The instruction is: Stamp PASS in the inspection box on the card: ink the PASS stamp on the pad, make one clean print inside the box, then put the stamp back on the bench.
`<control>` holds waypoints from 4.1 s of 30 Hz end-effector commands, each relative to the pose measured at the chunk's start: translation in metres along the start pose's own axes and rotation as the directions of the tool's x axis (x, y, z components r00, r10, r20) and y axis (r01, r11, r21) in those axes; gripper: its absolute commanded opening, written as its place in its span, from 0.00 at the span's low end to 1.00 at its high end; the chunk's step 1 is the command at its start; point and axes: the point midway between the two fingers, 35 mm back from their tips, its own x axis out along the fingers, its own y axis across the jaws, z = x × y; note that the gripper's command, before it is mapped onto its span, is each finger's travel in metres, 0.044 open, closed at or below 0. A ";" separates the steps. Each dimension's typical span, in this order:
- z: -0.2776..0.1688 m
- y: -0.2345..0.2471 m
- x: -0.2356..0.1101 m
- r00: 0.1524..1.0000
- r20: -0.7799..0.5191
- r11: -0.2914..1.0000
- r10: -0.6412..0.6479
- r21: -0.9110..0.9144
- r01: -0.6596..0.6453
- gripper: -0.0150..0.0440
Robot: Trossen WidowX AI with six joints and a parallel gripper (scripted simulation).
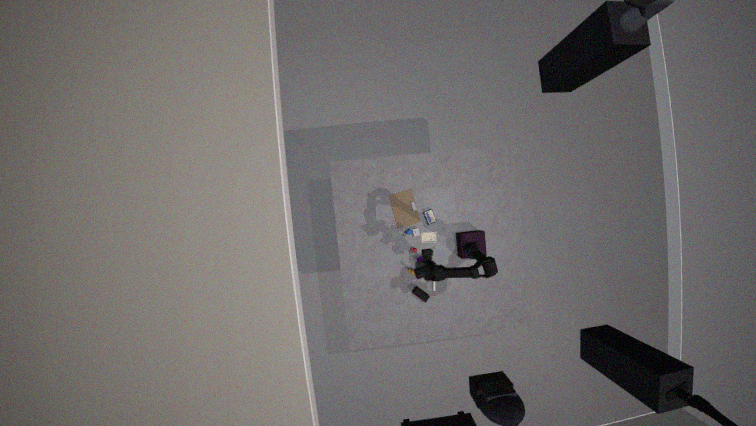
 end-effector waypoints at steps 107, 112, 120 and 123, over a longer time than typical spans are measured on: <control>-0.050 -0.133 0.018 1.000 0.004 1.000 -0.005 -0.008 0.005 0.25; -0.050 -0.133 0.021 1.000 0.004 1.000 -0.005 -0.008 0.005 0.25; -0.050 -0.134 0.026 1.000 0.005 1.000 -0.005 -0.008 0.005 0.25; -0.050 -0.134 0.028 1.000 0.005 1.000 -0.005 -0.008 0.005 0.25</control>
